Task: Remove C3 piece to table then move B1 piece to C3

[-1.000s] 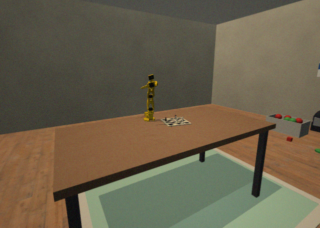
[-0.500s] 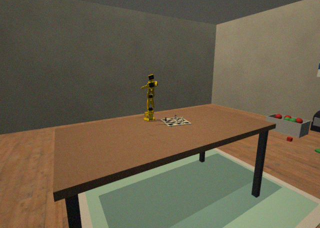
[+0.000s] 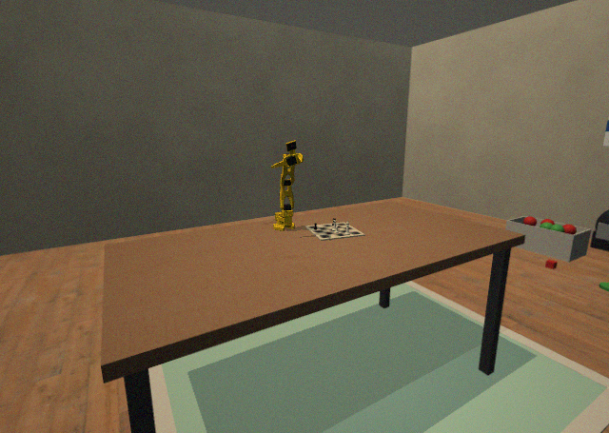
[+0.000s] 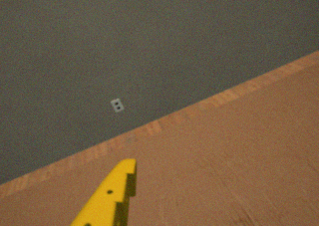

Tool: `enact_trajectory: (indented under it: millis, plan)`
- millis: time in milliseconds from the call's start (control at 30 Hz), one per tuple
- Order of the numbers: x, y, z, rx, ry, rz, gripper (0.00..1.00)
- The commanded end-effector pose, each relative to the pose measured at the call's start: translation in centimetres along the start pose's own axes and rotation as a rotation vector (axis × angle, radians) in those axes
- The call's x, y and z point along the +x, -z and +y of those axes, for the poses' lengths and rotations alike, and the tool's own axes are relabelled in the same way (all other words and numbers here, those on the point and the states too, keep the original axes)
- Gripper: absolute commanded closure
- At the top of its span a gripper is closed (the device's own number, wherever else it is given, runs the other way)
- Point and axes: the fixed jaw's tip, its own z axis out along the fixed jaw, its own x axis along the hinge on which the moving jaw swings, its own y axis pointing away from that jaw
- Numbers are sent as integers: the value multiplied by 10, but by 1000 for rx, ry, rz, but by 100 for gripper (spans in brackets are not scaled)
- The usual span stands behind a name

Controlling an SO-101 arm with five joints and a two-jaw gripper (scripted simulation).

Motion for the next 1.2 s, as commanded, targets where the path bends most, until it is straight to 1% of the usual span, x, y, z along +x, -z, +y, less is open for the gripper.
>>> enact_trajectory:
  millis: [0, 33, 67, 133, 167, 233, 267, 333, 367, 433, 467, 600, 633, 667, 700, 767, 800, 867, 900, 967, 1000, 1067, 1100, 1167]
  plan:
    - [8, 4, 8, -37, 18, 28, 5]
    - [8, 4, 8, -37, 18, 28, 5]
    - [11, 7, 14, -59, 26, 43, 6]
    - [11, 7, 14, -59, 26, 43, 6]
    - [16, 11, 19, -84, 35, 60, 7]
    - [16, 11, 19, -84, 35, 60, 7]
    - [21, 15, 25, -112, 46, 79, 9]
    - [21, 15, 25, -112, 46, 79, 9]
    - [26, 19, 31, -141, 57, 98, 10]
    - [26, 19, 31, -141, 57, 98, 10]
    - [32, 24, 37, -173, 70, 118, 12]
    - [32, 24, 37, -173, 70, 118, 12]
    - [38, 29, 43, -207, 84, 140, 13]
    - [38, 29, 43, -207, 84, 140, 13]
    - [45, 35, 49, -242, 99, 162, 15]
    - [45, 35, 49, -242, 99, 162, 15]
    - [52, 42, 55, -280, 116, 185, 17]
    - [52, 42, 55, -280, 116, 185, 17]
    - [59, 49, 60, -319, 134, 208, 18]
    - [59, 49, 60, -319, 134, 208, 18]
    - [67, 56, 65, -360, 152, 231, 20]
    - [67, 56, 65, -360, 152, 231, 20]
    - [75, 64, 70, -402, 172, 254, 22]
    - [75, 64, 70, -402, 172, 254, 22]
